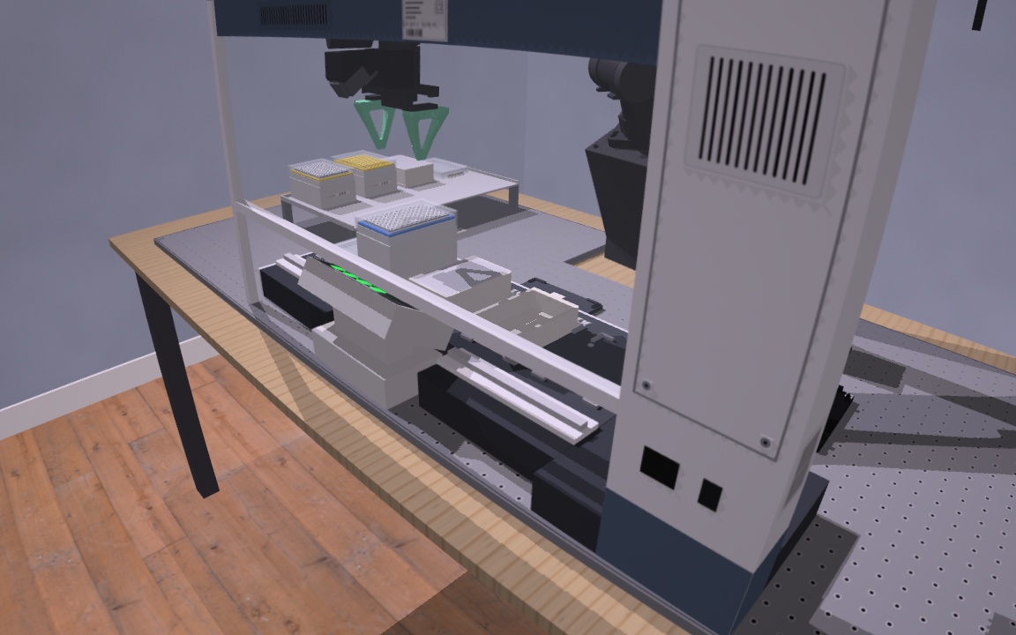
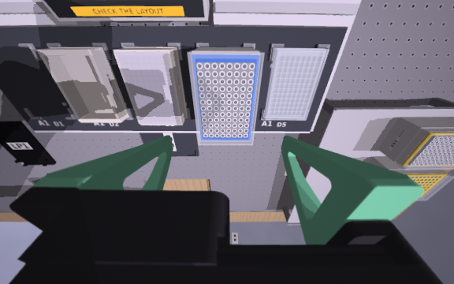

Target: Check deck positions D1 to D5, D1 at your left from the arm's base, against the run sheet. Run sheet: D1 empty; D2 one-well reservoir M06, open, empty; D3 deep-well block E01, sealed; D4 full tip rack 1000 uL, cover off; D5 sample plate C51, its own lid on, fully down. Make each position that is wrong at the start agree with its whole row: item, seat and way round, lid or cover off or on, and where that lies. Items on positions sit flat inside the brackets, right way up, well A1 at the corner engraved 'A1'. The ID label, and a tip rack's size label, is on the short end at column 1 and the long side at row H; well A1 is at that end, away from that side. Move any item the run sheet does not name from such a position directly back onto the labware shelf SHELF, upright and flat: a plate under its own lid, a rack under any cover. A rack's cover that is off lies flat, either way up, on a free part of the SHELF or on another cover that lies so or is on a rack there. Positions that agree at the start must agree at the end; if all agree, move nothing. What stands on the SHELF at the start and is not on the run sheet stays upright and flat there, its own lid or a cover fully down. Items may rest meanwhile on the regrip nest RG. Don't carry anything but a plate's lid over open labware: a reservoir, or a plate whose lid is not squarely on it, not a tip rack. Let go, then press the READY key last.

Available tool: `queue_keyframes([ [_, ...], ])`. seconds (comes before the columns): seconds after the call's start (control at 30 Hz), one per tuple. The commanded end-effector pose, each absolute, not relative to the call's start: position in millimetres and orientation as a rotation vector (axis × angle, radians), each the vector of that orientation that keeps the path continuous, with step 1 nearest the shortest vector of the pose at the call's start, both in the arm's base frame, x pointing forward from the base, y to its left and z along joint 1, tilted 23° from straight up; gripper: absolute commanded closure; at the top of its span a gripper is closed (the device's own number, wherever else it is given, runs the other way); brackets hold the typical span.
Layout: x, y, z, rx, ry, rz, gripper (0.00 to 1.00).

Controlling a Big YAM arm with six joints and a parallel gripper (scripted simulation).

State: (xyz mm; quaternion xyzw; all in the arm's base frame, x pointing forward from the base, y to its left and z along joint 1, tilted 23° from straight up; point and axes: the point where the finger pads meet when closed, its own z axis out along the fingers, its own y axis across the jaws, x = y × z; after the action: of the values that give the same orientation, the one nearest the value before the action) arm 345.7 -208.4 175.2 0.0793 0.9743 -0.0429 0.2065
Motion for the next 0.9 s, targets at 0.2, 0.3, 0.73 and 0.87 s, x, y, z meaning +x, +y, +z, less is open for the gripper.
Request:
queue_keyframes([
  [0.2,351.0,-211.6,156.9,0.234,2.721,-0.114,0.0],
  [0.3,354.1,-210.1,152.2,0.23,2.721,-0.111,0.0],
  [0.73,362.4,-209.4,135.1,0.221,2.722,-0.109,0.0],
  [0.87,363.6,-212.2,128.9,0.229,2.722,-0.11,0.0],
])
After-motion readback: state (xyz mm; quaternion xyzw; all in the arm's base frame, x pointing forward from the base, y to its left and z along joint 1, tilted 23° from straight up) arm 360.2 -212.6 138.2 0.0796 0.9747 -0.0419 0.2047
